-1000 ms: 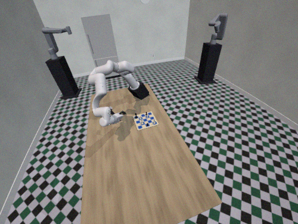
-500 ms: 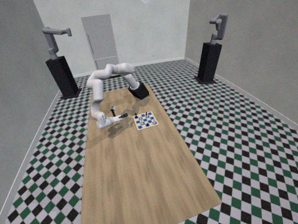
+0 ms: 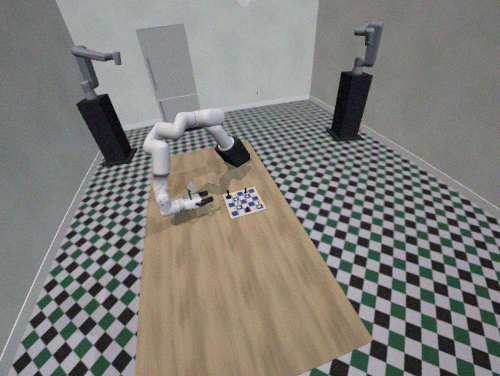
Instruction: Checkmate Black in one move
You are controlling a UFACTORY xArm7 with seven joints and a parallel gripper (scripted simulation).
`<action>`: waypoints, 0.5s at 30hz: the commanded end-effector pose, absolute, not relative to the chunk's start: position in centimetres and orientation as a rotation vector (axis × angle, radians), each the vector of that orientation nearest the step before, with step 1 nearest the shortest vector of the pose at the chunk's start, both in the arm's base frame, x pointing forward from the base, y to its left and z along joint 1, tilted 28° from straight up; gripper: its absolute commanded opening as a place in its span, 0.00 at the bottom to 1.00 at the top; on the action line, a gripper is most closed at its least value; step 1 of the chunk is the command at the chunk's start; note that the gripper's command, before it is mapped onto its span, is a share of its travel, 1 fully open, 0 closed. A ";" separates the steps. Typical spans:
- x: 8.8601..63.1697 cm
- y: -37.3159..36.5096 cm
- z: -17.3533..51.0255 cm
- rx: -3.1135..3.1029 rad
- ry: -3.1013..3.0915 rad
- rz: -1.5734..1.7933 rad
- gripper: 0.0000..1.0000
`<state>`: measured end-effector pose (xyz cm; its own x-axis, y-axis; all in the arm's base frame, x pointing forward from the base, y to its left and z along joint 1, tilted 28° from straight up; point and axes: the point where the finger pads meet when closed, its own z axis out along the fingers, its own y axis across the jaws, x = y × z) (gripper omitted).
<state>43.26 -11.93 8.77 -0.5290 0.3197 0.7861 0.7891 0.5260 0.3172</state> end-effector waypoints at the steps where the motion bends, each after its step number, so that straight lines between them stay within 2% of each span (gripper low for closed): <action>1: 43.8 -12.4 8.6 -1.133 -1.880 -0.971 1.00; 15: 44.0 -12.6 8.6 -1.179 -1.830 -0.987 1.00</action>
<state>43.91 -12.59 8.45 -0.3121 0.3696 0.8752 0.9339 0.2885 0.2112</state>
